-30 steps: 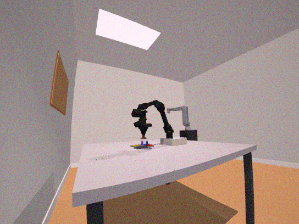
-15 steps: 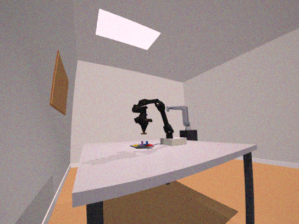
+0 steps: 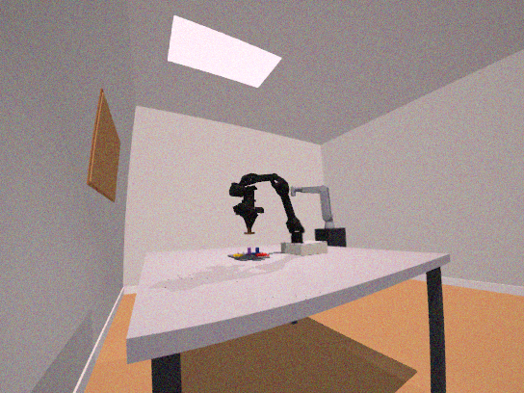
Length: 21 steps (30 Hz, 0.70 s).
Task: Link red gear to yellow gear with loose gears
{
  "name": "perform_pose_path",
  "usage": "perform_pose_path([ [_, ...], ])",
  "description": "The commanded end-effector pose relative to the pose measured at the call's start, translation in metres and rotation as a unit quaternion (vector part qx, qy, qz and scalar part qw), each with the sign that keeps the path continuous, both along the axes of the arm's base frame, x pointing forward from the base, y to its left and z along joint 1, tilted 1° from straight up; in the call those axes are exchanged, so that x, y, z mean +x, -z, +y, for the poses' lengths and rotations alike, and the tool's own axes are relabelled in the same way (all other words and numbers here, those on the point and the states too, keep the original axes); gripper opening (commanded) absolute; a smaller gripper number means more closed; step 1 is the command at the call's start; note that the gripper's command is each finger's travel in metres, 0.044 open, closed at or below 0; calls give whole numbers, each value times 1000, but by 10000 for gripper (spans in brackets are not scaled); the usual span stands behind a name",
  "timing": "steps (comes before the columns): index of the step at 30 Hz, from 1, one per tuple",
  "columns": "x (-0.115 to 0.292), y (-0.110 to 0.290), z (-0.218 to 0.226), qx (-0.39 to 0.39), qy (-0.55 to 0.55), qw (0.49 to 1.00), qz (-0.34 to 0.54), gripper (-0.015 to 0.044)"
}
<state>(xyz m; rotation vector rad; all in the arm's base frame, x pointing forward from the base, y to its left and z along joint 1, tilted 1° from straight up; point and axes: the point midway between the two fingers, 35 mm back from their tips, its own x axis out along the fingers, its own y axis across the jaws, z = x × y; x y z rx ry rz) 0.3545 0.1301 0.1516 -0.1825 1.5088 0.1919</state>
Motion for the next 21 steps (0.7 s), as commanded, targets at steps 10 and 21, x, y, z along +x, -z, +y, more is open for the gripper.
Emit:
perform_pose_path([
  [10,5,13,-33,-2,0,1000,1,0],
  [21,8,26,-63,-4,-1,1000,1,0],
])
